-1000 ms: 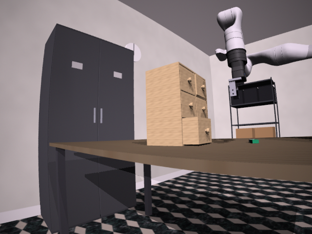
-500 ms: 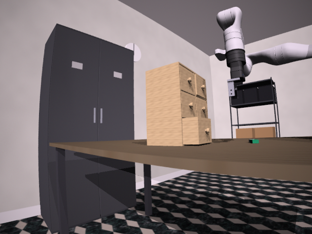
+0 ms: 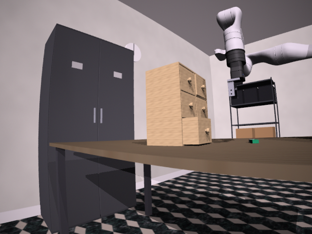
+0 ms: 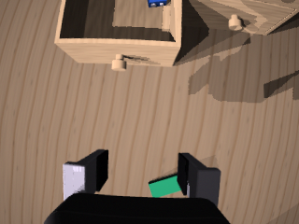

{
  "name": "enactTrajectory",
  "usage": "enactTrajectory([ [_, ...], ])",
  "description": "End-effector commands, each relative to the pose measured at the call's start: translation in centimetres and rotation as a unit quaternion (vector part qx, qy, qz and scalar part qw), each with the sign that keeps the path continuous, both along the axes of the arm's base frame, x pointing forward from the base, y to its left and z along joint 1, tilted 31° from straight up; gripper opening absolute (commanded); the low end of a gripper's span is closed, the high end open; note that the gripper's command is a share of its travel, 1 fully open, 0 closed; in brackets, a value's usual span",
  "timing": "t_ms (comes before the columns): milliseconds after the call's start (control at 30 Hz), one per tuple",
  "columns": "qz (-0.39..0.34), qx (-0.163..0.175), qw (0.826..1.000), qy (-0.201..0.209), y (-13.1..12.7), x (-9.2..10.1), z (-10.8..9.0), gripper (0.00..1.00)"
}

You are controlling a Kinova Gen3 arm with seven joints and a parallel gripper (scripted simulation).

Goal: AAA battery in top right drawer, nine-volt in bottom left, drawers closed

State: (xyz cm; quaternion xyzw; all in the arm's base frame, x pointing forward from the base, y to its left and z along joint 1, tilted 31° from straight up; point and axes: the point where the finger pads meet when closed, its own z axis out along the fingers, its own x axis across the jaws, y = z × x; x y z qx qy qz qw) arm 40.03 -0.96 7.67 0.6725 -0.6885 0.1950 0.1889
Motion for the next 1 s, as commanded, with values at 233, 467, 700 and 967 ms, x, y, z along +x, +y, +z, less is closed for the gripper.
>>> enactTrajectory([
  [233,0.0,0.0,1.0,-0.001,0.05,0.03,0.06,1.0],
  [467,-0.001,0.0,1.0,-0.002,0.04,0.02,0.07,1.0],
  [700,-0.011,-0.001,1.0,-0.007,0.03,-0.02,0.14,1.0],
  [967,-0.029,-0.002,0.999,-0.018,0.01,-0.11,0.26,1.0],
])
